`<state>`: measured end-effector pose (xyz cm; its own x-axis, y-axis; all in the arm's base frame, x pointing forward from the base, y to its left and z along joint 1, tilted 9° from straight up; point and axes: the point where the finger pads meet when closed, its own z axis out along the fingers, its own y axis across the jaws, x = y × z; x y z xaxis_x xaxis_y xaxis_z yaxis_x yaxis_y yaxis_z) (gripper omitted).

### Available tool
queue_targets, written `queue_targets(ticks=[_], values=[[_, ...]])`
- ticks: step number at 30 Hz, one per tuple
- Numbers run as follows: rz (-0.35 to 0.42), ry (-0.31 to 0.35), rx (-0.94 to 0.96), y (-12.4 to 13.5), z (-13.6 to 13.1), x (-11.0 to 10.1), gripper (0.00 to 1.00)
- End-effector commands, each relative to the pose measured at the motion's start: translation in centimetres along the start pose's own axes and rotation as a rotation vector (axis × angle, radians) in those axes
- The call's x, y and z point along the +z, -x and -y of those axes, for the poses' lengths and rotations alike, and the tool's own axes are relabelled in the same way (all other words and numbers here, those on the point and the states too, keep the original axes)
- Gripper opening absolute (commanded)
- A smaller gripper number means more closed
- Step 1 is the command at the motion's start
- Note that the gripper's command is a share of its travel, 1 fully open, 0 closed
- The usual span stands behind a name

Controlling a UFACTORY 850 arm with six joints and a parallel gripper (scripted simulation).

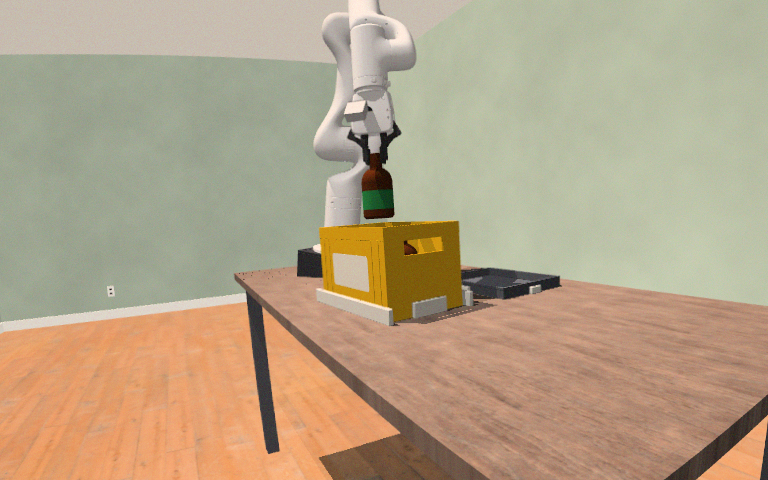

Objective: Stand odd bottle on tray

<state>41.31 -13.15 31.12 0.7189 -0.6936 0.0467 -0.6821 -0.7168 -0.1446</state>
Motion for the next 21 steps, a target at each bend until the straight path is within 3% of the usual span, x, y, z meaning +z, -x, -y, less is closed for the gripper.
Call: queue_targets(ticks=[1, 21], values=[[-0.002, -0.001, 0.000, -0.05, 0.09, -0.08, 0.00], [-0.002, -0.001, 0.000, 0.13, 0.76, -0.08, 0.00]])
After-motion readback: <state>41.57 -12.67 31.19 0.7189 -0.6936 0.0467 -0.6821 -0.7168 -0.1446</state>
